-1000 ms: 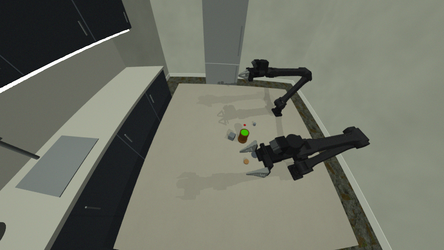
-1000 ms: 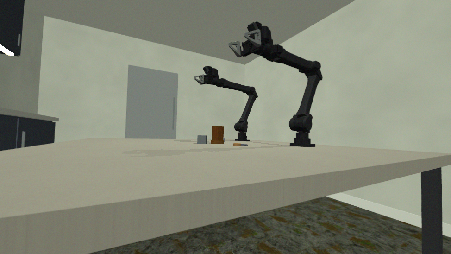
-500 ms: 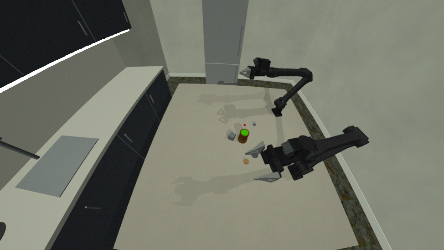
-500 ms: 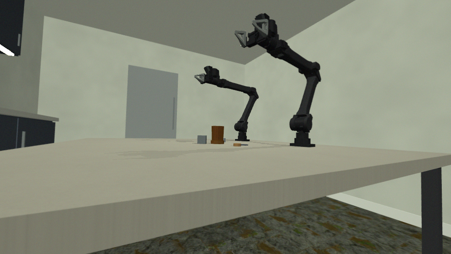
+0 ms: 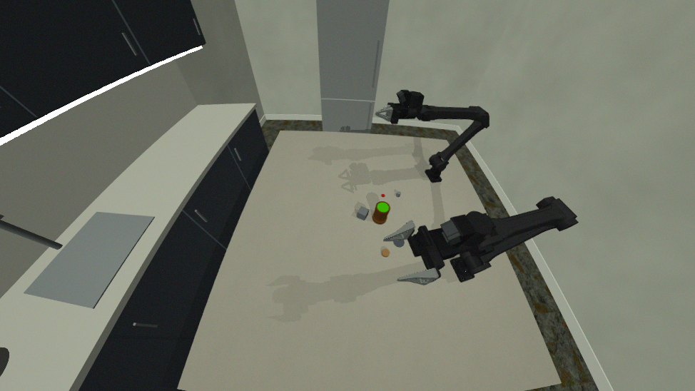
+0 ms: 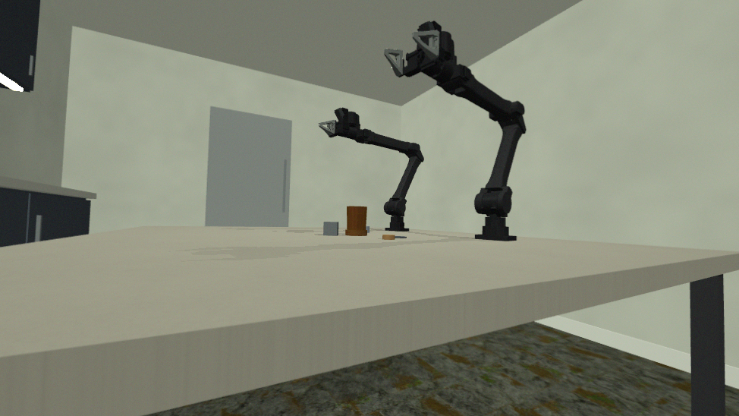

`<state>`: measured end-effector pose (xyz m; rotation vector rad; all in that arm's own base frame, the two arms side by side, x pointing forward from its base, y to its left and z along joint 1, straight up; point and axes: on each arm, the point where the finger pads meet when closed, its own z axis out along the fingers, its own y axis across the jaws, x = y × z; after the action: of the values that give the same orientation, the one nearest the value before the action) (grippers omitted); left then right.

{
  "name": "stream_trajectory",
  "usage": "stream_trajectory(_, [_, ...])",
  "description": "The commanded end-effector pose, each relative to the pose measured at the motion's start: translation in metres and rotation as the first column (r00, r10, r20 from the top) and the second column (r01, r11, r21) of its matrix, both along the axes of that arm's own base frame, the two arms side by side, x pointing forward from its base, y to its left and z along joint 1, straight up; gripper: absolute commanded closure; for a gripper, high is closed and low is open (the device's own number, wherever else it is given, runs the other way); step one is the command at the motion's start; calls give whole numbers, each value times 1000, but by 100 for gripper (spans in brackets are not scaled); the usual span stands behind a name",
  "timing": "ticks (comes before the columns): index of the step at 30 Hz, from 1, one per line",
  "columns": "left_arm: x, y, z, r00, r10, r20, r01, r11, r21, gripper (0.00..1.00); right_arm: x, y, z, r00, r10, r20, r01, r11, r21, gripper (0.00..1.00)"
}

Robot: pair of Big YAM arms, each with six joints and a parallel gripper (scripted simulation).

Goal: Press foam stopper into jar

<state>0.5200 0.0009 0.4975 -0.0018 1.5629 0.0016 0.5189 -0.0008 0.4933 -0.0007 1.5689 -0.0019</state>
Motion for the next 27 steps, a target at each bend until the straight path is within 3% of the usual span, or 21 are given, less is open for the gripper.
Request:
stream_trajectory(1, [5, -9, 11, 1000, -18, 19, 18, 1000, 9, 2, 2, -2, -1, 1000, -2, 7, 1, 1000, 15, 100])
stream_trajectory(3, [1, -6, 15, 1000, -12, 28, 11, 1000, 9, 2, 1, -2, 0, 1000, -2, 8, 2, 1000, 13, 100])
stream_trajectory(4, [-5, -7, 1, 1000, -13, 9, 13, 1000, 9, 2, 2, -1, -4, 1000, 0, 2, 0, 1000, 15, 100])
stream_trajectory(6, [-5, -7, 11, 1000, -13, 25, 13, 1000, 9, 2, 2, -1, -4, 1000, 0, 2, 0, 1000, 14, 100])
stream_trajectory(7, [-6, -9, -8, 1000, -17, -5, 17, 1000, 10, 2, 3, 0, -7, 1000, 2, -4, -2, 1000, 15, 100])
stream_trajectory(9, [-6, -8, 13, 999, -16, 29, 15, 1000, 9, 2, 3, 0, -6, 1000, 2, -4, -2, 1000, 14, 100])
stream_trajectory(12, [-4, -4, 18, 999, -8, 35, 8, 1000, 5, 2, 3, 0, -6, 1000, 2, -4, -2, 1000, 14, 100])
stream_trajectory(15, [-6, -9, -3, 1000, -17, 3, 17, 1000, 9, 2, 4, 1, -5, 1000, 4, -3, -3, 1000, 15, 100])
stream_trajectory(27, [-7, -9, -2, 1000, -14, 4, 14, 1000, 9, 2, 1, 4, 0, 1000, 10, 5, -10, 1000, 15, 100])
